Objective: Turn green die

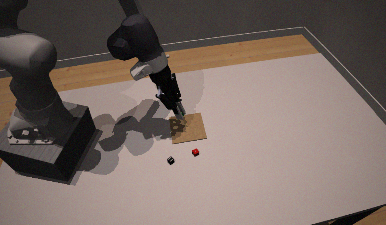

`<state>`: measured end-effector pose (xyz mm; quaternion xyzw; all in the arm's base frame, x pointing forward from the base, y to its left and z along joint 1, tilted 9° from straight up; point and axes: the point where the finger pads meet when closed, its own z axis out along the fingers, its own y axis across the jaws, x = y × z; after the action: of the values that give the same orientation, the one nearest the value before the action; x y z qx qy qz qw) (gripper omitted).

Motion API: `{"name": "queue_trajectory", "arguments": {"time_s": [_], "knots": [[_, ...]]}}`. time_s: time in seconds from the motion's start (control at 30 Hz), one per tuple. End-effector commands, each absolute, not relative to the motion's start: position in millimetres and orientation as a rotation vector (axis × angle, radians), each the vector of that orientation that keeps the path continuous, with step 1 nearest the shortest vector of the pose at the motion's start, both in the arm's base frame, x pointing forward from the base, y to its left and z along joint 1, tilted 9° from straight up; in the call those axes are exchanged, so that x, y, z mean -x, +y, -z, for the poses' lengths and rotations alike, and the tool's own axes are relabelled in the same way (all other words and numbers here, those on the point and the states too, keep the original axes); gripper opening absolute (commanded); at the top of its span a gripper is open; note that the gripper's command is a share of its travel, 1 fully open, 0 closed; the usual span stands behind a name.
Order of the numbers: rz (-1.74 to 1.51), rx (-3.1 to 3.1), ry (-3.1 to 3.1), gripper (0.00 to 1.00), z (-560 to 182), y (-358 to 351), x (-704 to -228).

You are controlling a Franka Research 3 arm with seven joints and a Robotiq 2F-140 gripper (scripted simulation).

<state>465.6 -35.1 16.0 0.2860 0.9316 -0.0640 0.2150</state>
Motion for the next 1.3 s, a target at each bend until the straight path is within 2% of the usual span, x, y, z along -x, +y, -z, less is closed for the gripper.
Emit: {"name": "queue_trajectory", "arguments": {"time_s": [0.0, 1.27], "knots": [[0.203, -0.79, 2.452, 0.09, -41, -45, -487], [0.388, -0.6, 1.832, 0.09, -30, -37, -475]]}}
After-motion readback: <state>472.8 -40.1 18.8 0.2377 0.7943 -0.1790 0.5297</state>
